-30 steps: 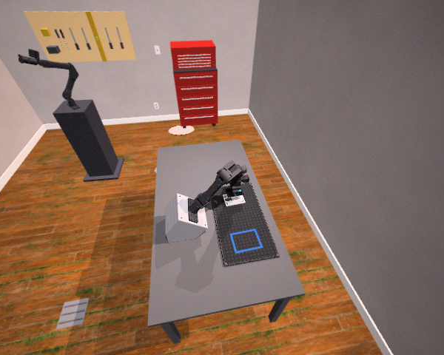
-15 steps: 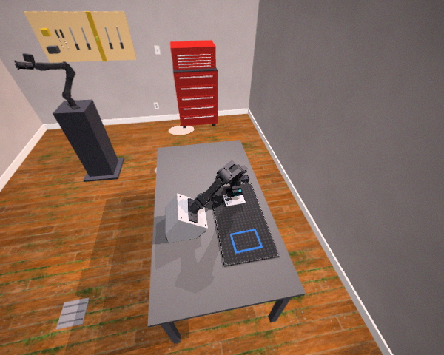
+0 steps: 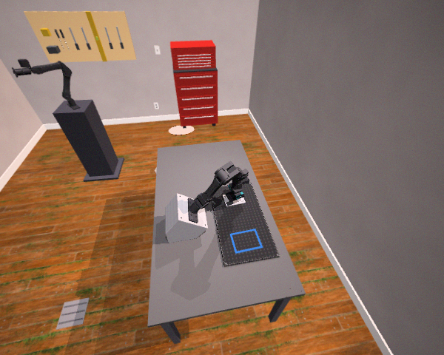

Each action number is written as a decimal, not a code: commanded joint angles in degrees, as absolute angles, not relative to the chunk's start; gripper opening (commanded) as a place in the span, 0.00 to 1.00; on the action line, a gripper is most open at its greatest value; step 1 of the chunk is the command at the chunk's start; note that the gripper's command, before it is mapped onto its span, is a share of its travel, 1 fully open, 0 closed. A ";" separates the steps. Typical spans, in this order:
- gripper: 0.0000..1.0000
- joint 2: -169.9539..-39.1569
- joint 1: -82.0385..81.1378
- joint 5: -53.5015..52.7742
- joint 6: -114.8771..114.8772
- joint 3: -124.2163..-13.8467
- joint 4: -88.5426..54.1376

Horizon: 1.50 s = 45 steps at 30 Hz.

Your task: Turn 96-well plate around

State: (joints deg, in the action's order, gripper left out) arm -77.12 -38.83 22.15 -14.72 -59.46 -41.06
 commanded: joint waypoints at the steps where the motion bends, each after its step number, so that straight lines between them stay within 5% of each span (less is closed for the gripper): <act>1: 0.00 -74.92 -37.42 20.80 -2.59 -58.89 -40.20; 45: 0.00 -64.09 -5.94 2.07 28.64 -50.33 -37.20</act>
